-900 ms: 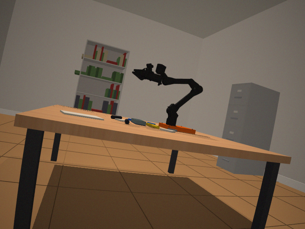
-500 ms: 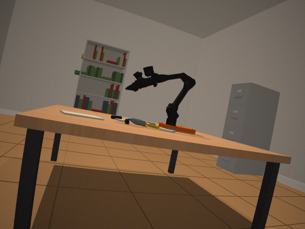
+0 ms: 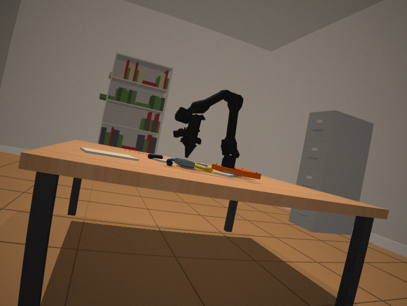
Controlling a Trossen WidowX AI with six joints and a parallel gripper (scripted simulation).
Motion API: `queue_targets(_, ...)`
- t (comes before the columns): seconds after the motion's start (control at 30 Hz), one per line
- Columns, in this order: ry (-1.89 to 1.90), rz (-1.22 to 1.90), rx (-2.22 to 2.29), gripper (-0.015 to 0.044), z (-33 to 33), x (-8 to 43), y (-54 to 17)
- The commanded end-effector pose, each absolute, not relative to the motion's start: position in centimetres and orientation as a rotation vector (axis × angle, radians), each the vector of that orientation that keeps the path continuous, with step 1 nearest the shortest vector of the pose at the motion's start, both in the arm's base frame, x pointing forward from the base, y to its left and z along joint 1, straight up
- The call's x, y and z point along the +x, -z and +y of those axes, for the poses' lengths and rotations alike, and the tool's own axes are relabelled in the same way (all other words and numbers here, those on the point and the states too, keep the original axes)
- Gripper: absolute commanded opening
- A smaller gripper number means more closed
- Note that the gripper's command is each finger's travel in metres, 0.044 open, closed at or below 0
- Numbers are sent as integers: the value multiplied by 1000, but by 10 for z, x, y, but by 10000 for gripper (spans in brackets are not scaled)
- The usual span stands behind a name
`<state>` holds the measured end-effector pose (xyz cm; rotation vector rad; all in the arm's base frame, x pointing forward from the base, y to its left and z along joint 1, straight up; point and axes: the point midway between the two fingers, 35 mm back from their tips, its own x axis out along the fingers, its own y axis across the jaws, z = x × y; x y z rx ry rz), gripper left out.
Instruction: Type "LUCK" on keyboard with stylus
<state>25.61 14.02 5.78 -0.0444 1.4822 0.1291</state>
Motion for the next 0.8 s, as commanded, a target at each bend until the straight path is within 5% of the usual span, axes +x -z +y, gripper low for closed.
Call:
queue_targets(0.0, -92, 1539, -65, 0, 141, 249, -55)
queue_targets(0.77, -87, 1538, -70, 0, 78, 255, -54)
